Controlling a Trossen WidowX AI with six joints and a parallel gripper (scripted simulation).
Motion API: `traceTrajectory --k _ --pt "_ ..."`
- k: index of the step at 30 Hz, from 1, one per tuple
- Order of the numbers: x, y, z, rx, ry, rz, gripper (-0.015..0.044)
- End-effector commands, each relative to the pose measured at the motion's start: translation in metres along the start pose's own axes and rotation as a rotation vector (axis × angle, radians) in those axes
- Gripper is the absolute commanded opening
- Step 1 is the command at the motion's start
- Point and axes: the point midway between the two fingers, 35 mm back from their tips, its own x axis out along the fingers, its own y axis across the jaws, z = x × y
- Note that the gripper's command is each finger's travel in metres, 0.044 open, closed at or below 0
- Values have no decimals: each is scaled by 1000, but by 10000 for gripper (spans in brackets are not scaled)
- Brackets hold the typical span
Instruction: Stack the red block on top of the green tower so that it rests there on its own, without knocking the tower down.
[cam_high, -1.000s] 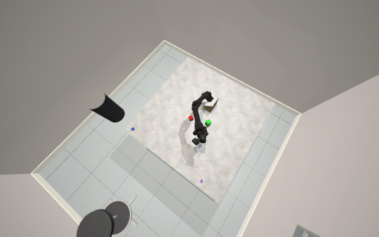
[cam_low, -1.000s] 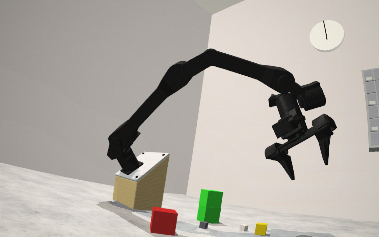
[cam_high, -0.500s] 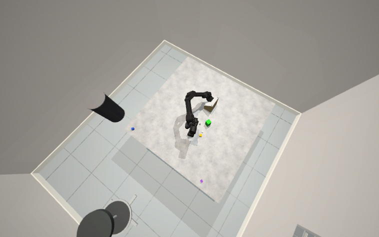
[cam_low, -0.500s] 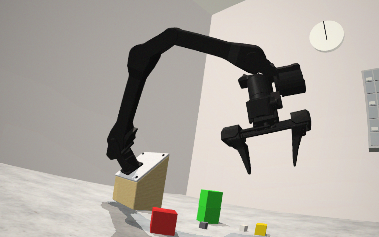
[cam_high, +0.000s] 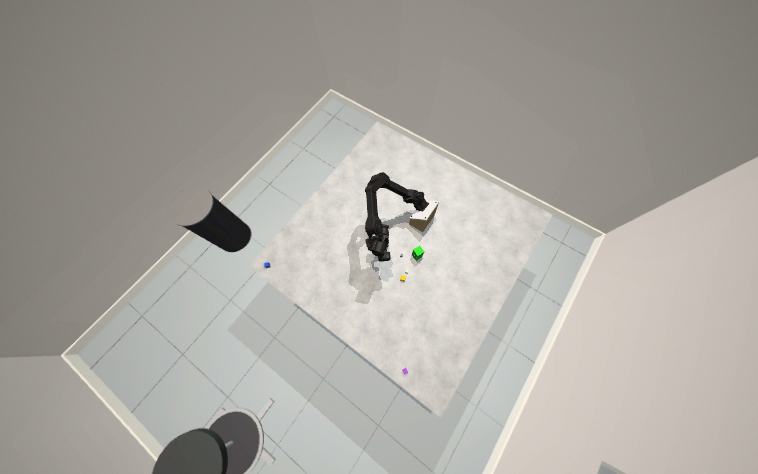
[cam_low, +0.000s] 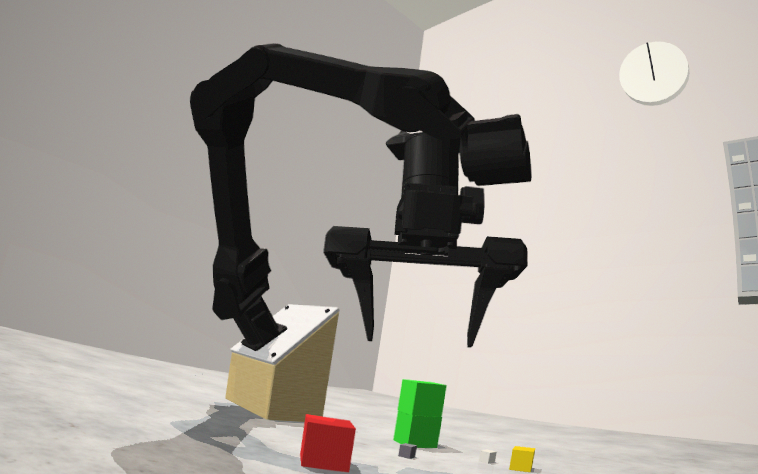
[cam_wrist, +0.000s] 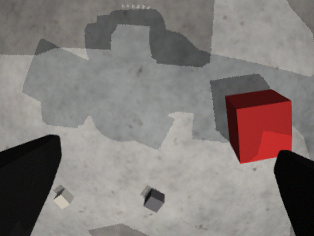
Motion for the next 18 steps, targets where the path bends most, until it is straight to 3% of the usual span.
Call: traceTrajectory --k 1,7,13,18 --pt "3 -30 -5 -111 32 -27 440" --pt "7 -70 -15 -253 71 -56 440" --pt "8 -71 -15 -257 72 -57 440" --pt "35 -71 -17 -257 73 -55 440"
